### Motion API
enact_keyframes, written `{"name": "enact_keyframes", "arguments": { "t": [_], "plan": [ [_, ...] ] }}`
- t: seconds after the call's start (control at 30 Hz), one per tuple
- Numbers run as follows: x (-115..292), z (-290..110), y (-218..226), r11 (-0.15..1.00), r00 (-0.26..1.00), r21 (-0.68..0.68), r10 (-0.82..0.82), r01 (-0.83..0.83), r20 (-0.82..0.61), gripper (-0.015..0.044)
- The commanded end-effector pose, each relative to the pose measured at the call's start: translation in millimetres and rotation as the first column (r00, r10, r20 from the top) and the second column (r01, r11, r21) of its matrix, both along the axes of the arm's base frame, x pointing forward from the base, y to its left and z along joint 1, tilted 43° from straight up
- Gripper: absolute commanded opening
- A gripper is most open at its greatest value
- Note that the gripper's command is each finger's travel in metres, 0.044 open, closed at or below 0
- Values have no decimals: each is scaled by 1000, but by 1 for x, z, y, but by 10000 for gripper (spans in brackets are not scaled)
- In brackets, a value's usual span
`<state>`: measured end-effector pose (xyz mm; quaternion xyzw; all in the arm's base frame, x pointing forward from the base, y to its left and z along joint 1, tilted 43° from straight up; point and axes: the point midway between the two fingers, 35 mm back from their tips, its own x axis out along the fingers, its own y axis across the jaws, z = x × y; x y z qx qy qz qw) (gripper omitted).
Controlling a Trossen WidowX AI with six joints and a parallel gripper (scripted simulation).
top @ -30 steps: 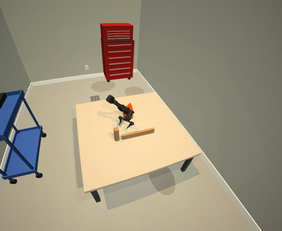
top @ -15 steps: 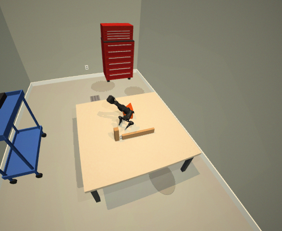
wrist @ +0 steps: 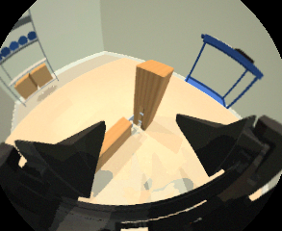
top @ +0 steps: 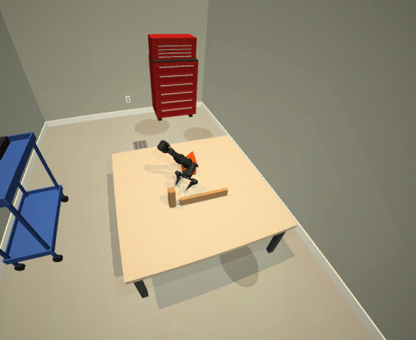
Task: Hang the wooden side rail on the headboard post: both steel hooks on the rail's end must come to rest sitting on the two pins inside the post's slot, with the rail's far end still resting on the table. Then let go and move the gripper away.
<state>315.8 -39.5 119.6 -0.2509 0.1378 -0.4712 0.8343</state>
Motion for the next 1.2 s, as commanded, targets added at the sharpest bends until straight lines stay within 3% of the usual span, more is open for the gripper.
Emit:
{"name": "enact_keyframes", "arguments": {
  "t": [0.0, 0.17, 0.37, 0.8, 1.17],
  "plan": [
    [31, -9, 10, 996, 983, -69, 43, -56, -177, 440],
    [76, -26, 24, 974, 870, -146, 81, -172, -487, 440],
    [114, -44, 34, 935, 615, -146, 91, -324, -783, 440],
    [137, -53, 40, 888, 273, -50, 87, -456, -958, 440],
    [134, -54, 39, 854, -54, 94, 78, -512, -996, 440]
  ]
}}
